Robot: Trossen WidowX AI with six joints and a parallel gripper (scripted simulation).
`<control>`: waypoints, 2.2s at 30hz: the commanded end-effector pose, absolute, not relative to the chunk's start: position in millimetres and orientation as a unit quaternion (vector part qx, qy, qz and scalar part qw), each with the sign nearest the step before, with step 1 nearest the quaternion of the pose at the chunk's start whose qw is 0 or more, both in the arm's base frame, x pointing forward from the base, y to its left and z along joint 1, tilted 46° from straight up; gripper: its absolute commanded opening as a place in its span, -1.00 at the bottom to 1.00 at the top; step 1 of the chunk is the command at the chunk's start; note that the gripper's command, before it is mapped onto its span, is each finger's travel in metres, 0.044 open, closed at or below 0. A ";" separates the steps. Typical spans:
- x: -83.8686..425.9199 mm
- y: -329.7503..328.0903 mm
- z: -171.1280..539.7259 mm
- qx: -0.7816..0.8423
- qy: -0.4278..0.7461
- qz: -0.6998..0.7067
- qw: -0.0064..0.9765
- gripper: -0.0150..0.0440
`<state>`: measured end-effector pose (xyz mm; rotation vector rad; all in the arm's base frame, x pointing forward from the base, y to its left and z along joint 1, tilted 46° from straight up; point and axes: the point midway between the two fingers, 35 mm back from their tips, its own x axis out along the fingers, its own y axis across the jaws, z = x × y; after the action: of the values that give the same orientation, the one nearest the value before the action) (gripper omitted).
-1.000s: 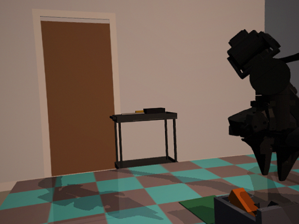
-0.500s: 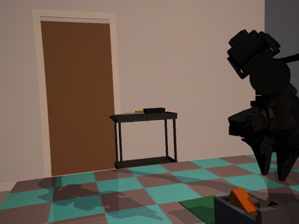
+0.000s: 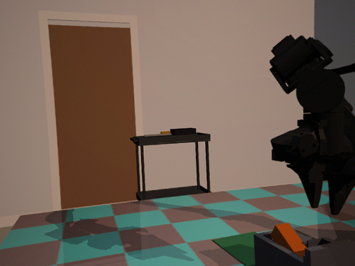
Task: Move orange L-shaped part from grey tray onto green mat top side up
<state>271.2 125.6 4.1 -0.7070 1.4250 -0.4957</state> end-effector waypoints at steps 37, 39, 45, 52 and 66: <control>277.3 53.9 -63.5 -0.314 0.638 -0.228 0.665 0.12; 277.5 51.5 -65.7 -0.314 0.638 -0.228 0.665 0.12; 277.7 46.1 -70.7 -0.315 0.638 -0.228 0.665 0.12; 277.7 46.1 -70.7 -0.315 0.638 -0.228 0.665 0.12; 279.5 51.0 -69.7 -0.311 0.636 -0.226 0.669 0.12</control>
<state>279.5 51.0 -69.8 -0.7032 1.4313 -0.5069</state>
